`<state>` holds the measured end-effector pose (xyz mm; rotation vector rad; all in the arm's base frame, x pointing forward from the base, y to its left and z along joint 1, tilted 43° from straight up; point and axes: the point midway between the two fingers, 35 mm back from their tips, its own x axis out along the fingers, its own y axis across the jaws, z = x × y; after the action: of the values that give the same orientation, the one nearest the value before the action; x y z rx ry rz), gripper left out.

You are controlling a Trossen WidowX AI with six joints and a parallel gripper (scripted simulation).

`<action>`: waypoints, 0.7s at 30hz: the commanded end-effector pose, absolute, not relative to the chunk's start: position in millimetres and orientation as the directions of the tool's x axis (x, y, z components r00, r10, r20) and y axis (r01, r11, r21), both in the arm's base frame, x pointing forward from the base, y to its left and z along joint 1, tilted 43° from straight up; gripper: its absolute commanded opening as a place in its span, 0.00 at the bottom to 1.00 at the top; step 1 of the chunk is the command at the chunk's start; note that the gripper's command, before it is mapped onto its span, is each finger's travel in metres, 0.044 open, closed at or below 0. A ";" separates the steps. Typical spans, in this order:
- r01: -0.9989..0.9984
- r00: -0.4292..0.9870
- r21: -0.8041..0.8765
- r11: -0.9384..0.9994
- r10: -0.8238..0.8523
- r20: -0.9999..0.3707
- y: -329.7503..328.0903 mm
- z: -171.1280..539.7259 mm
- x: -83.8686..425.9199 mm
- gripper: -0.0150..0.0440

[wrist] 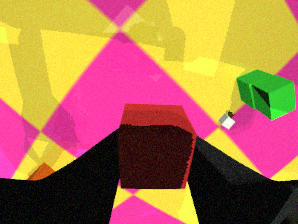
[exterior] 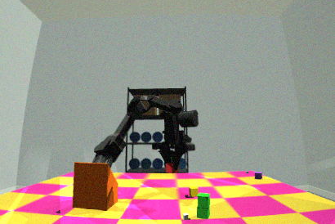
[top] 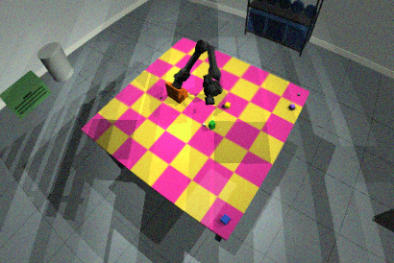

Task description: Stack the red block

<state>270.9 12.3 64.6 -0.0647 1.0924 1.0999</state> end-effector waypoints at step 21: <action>-0.742 0.021 0.440 0.505 0.674 -0.738 -34.8 28.9 353.8 0.25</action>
<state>344.8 -28.7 35.7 -0.0695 1.0900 1.0968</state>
